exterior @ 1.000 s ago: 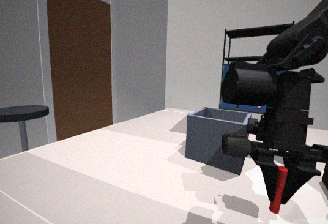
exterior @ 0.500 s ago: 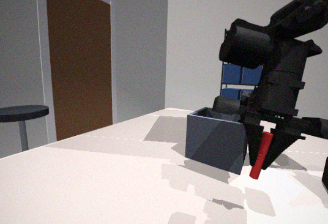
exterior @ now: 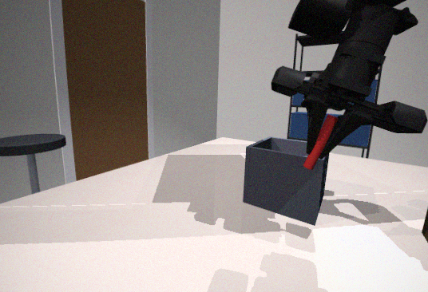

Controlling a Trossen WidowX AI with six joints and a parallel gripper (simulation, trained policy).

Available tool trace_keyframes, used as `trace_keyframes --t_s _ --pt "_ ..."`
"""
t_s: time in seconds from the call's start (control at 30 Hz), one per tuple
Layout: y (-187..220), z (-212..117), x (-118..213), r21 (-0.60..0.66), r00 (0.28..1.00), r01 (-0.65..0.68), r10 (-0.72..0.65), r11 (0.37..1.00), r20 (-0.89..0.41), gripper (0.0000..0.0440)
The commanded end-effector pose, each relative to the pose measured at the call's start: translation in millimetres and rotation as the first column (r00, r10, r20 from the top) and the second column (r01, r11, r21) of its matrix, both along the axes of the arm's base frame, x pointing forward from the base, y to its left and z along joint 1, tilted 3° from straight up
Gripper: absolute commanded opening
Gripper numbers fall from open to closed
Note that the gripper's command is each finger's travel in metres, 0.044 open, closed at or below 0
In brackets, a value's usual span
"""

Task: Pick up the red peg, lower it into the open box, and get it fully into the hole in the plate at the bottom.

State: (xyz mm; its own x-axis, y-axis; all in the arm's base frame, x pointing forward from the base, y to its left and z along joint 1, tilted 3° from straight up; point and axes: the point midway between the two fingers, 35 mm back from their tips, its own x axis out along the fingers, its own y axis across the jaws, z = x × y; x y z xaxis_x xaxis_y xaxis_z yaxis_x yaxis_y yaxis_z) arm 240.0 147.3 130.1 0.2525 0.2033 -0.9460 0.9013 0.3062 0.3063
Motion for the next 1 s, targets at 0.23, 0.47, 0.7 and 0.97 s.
trace_keyframes --t_s 0.23,0.47,0.7,0.97 --pt "-39.8 32.6 22.5 -0.061 0.996 0.043 -0.039 0.997 0.076 0.0000" --pt "-65.6 34.8 30.1 -0.105 0.995 0.076 -0.068 0.992 0.072 0.0000" --pt "-88.6 31.8 34.7 -0.143 0.994 0.100 -0.094 0.985 0.048 0.0000" --pt "-109.9 26.5 40.4 -0.170 0.993 0.114 -0.113 0.979 0.014 0.0000"
